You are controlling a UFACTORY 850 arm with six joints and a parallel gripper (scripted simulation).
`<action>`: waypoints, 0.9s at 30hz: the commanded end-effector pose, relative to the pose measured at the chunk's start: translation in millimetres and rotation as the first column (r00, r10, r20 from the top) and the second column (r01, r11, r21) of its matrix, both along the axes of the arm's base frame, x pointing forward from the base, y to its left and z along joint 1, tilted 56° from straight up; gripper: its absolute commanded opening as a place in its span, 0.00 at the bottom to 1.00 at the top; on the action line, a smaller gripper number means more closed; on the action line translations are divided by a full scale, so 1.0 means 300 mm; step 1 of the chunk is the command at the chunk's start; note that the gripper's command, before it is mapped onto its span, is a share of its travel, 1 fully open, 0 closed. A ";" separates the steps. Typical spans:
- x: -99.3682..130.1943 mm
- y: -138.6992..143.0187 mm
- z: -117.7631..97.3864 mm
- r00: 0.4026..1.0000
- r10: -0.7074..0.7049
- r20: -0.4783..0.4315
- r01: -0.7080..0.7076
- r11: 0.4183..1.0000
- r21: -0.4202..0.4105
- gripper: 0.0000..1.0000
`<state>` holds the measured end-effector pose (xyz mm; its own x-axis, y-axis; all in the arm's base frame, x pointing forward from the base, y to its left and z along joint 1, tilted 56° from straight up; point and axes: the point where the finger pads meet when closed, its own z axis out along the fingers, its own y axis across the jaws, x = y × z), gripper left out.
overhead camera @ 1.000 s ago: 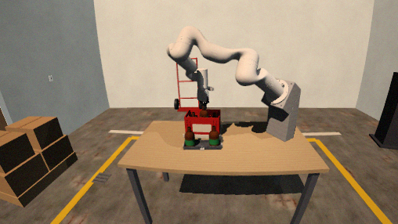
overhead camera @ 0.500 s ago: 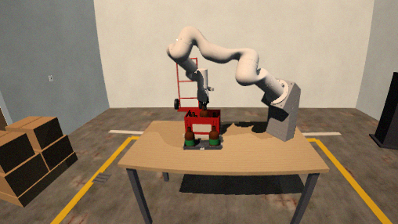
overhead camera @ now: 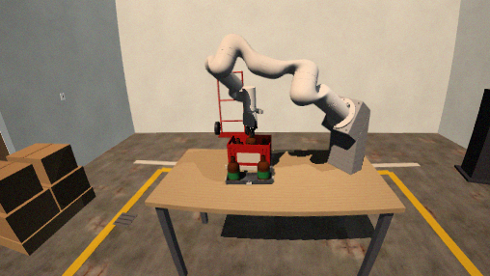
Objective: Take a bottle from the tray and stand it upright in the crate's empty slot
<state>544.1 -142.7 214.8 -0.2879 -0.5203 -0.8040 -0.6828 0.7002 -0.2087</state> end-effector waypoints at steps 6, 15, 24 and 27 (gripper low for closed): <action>0.025 0.016 -0.019 1.000 -0.001 0.001 0.001 1.000 -0.001 0.00; 0.042 0.028 -0.033 1.000 -0.001 0.001 0.001 1.000 -0.001 0.00; 0.057 0.039 -0.045 1.000 -0.001 0.001 0.001 1.000 -0.001 0.00; 0.059 0.041 -0.047 1.000 -0.001 0.001 0.001 1.000 -0.001 0.00</action>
